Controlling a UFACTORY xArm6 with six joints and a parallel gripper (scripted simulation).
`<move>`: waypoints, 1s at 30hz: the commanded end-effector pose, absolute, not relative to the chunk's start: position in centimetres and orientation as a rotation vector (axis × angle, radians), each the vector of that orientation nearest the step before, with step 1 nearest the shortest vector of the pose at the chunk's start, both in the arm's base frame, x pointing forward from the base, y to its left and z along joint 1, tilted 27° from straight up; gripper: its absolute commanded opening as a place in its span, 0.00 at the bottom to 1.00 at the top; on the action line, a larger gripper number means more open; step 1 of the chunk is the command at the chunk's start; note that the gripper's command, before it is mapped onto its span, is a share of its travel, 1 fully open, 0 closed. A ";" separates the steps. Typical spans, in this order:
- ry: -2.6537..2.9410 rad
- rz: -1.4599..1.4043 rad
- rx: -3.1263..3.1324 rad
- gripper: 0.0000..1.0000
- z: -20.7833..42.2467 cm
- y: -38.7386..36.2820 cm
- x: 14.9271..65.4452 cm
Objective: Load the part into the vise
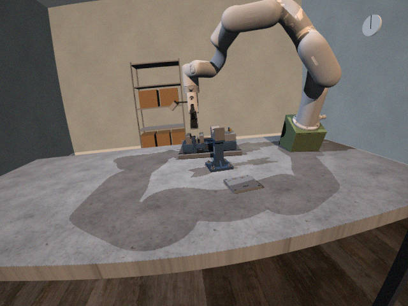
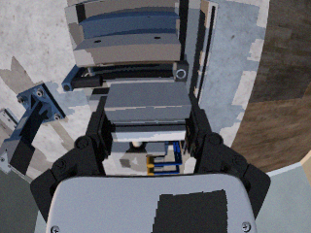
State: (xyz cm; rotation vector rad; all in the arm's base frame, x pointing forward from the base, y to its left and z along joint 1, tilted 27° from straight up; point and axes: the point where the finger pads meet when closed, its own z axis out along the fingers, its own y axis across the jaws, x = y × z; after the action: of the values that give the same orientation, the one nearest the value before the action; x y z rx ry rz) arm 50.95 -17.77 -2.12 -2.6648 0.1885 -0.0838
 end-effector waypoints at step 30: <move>0.189 -0.090 -2.667 0.00 -3.6 -17.1 51.3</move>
State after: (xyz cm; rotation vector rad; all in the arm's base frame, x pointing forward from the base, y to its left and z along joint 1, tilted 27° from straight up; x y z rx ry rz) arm 51.13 -16.99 -3.69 -2.6649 0.1886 -0.0838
